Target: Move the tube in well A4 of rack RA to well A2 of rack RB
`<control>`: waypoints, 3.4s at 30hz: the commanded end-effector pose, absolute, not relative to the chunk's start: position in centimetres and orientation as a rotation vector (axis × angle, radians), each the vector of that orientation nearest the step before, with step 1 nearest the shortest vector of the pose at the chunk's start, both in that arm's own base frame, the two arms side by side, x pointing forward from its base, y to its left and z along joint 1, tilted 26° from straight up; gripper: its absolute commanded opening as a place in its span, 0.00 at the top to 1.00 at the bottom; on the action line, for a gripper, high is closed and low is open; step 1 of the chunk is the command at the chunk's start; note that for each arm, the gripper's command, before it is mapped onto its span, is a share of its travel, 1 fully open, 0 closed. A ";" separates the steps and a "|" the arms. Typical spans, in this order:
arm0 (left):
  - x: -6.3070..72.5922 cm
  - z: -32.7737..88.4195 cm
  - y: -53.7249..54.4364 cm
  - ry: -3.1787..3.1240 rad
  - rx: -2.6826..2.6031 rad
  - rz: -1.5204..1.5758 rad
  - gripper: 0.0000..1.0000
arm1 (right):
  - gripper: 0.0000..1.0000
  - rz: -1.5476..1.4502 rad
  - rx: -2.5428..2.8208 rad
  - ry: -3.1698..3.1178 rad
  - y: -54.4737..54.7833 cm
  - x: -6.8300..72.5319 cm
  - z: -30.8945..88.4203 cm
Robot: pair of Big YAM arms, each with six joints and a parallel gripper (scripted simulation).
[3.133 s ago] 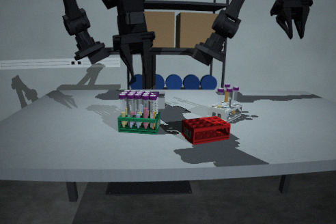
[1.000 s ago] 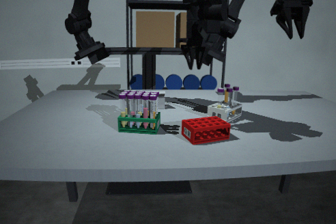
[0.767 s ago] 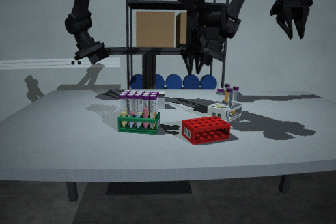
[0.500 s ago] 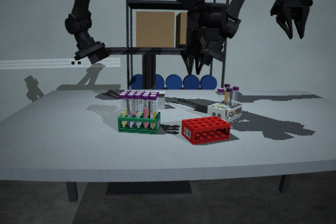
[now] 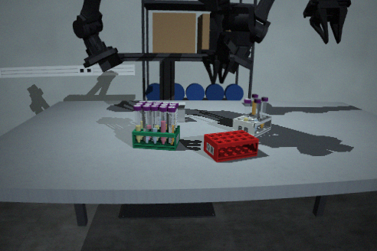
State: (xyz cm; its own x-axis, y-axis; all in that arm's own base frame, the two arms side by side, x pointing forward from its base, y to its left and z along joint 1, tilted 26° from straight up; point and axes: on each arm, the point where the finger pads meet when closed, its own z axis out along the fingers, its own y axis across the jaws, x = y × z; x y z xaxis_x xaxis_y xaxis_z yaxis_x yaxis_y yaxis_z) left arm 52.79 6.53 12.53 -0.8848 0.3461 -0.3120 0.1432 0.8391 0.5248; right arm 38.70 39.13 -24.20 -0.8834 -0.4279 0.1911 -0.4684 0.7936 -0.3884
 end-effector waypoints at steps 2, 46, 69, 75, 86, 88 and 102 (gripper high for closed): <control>53.9 14.0 6.4 2.585 0.352 0.702 0.70 | 0.70 0.606 0.921 -2.859 41.6 40.2 -22.1; 53.9 14.0 6.4 2.585 0.352 0.702 0.70 | 0.70 0.632 0.912 -2.840 20.6 37.9 -14.4; 53.9 14.0 6.4 2.585 0.352 0.702 0.70 | 0.70 0.637 0.914 -2.825 19.3 37.7 -14.3; 53.9 14.0 6.4 2.585 0.352 0.702 0.70 | 0.70 0.639 0.910 -2.798 17.2 36.7 -15.8; 53.9 14.0 6.4 2.585 0.352 0.702 0.70 | 0.70 0.643 0.910 -2.797 16.4 36.7 -17.5; 53.9 14.0 6.4 2.585 0.352 0.702 0.70 | 0.70 0.638 0.917 -2.819 17.2 37.7 -17.6; 53.9 14.0 6.4 2.585 0.352 0.702 0.70 | 0.70 0.641 0.910 -2.805 15.6 37.0 -19.8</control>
State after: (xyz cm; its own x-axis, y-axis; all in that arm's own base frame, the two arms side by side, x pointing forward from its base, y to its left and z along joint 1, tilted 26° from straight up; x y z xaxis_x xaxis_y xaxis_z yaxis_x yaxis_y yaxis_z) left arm 52.79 6.53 12.53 -0.8848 0.3461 -0.3120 0.1432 0.8391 0.5248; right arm 36.88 16.26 -18.79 -0.8115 -0.5347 0.2355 -0.5840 0.7294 -0.3563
